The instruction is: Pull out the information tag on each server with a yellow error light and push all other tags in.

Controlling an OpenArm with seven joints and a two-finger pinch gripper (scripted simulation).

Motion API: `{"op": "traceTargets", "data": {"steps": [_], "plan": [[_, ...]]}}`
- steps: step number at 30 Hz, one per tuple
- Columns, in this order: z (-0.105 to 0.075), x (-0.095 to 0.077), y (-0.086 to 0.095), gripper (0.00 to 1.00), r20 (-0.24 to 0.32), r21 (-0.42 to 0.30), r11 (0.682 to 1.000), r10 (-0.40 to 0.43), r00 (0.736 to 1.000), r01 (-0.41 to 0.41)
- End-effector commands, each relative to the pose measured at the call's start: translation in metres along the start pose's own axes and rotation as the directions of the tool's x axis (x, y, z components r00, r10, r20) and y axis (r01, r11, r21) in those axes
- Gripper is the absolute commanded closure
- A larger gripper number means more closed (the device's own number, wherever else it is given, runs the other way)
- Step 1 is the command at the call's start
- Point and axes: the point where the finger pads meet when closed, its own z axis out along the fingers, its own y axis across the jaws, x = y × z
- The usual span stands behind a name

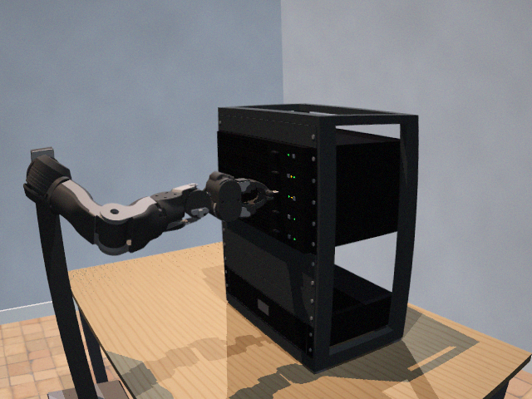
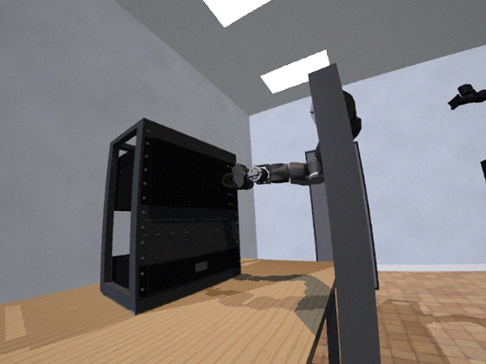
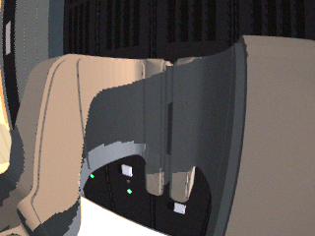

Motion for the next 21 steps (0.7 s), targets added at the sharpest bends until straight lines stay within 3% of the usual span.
{"op": "traceTargets", "data": {"steps": [1,11,21], "plan": [[-0.001,0.004,0.005,1.0,-0.012,-0.016,1.0,0.007,1.0,-0.007],[-0.002,0.004,0.005,1.0,-0.012,-0.016,1.0,0.007,1.0,-0.007],[-0.013,0.005,0.005,1.0,-0.012,-0.016,1.0,0.007,1.0,-0.007]]}}
